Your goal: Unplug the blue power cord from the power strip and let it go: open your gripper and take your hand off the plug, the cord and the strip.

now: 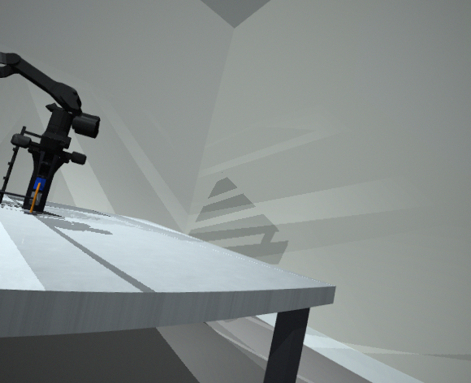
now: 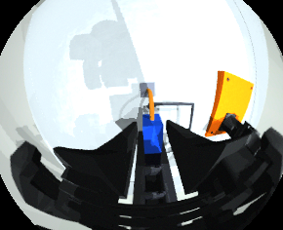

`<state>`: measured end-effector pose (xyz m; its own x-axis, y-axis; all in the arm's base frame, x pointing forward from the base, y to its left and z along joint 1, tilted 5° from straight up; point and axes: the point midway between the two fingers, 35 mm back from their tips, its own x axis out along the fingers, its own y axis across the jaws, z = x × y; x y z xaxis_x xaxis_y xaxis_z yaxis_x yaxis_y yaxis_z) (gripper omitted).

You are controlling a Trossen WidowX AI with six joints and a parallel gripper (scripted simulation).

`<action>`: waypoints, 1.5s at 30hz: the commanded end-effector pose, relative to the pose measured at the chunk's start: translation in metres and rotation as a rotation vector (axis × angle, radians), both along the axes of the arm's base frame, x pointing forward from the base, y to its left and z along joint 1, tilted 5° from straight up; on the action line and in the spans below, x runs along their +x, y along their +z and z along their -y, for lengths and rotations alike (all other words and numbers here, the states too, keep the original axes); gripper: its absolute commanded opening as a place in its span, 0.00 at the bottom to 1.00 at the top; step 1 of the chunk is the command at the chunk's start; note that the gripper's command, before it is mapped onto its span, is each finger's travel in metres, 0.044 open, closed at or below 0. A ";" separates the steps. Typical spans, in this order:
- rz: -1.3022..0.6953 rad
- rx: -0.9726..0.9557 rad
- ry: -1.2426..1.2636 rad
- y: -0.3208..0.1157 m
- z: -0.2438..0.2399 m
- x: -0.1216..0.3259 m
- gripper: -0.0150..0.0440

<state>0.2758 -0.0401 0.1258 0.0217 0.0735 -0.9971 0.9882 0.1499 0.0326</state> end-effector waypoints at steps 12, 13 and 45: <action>0.002 0.006 -0.004 -0.001 -0.014 -0.004 0.53; 0.002 0.006 -0.004 -0.003 -0.014 -0.004 0.53; 0.002 0.001 -0.001 -0.009 0.002 0.000 0.25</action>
